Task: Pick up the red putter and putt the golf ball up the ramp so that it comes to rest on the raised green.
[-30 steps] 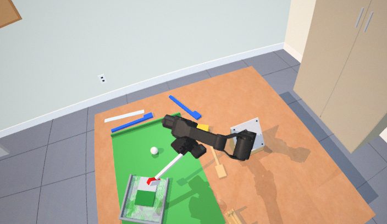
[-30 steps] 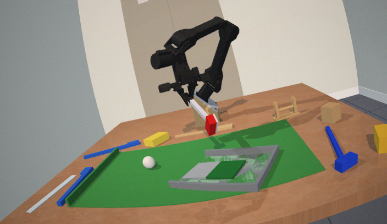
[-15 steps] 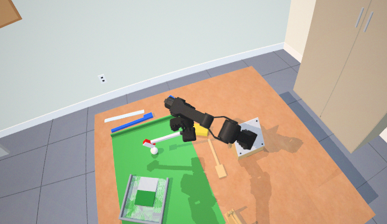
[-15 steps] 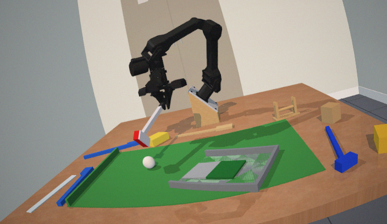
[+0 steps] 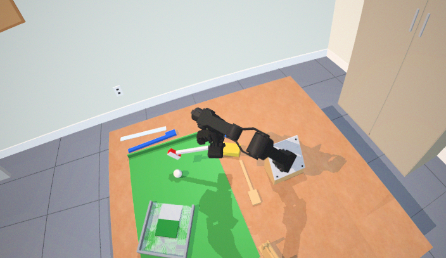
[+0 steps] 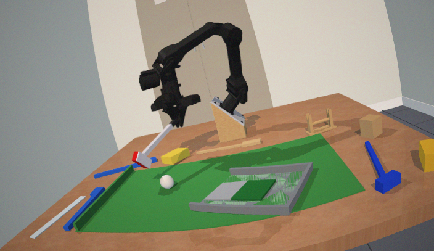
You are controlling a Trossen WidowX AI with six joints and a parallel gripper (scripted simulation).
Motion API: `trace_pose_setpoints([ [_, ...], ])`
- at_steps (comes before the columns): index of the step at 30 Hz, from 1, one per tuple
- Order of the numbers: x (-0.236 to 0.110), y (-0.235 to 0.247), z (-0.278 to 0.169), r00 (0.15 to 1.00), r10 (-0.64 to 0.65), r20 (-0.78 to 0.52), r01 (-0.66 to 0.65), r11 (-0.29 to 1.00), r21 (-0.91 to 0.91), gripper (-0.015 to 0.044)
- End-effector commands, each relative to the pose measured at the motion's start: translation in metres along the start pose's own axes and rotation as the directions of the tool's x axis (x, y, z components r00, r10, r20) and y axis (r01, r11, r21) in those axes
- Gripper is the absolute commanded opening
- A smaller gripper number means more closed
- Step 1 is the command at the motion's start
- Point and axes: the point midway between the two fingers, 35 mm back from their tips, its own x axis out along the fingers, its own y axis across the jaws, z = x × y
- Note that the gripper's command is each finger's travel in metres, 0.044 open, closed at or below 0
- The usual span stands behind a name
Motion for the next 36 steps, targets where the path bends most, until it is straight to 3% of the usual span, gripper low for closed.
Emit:
trace_pose_setpoints([
  [1, 0.022, 0.001, -0.003, 1.0, 0.01, -0.009, -0.01, 1.0, 0.012, 0.0],
  [27, 0.059, 0.002, -0.004, 1.0, 0.012, -0.009, -0.012, 1.0, 0.011, 0.0],
  [36, 0.057, 0.001, -0.003, 1.0, 0.006, -0.011, -0.006, 1.0, 0.005, 0.0],
])
